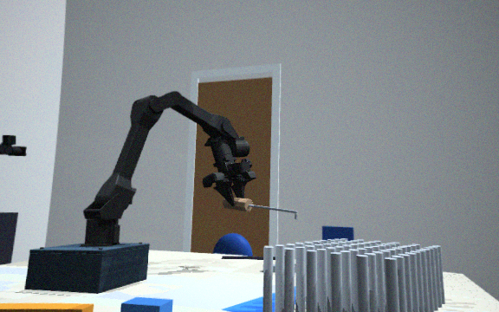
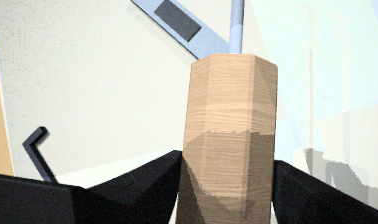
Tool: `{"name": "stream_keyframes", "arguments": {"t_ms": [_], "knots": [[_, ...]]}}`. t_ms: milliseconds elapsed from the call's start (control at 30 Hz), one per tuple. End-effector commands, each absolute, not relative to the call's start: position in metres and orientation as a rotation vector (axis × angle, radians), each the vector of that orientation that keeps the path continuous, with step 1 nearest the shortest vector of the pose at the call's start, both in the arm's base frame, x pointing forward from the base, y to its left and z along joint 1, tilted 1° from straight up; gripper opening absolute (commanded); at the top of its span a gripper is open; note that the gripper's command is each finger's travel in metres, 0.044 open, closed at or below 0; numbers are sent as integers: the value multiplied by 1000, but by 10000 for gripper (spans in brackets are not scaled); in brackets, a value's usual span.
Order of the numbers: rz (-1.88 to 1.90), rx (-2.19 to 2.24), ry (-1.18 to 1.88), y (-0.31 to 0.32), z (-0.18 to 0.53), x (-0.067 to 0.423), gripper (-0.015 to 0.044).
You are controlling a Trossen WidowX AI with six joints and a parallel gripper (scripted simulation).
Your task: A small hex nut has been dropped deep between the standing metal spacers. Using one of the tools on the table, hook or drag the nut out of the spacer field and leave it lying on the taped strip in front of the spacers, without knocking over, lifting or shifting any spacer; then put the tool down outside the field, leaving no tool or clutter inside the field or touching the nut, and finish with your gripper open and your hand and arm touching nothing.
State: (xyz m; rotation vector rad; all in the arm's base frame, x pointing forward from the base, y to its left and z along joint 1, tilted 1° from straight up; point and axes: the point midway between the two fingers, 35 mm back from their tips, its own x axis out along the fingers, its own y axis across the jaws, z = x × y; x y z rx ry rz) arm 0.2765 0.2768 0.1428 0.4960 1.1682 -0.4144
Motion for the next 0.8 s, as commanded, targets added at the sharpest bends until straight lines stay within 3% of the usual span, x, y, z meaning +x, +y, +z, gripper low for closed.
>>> {"name": "stream_keyframes", "arguments": {"t_ms": [0,767], "knots": [[-423,495,1156,300,143,270,0],[-483,528,1109,390,130,215,0]]}}
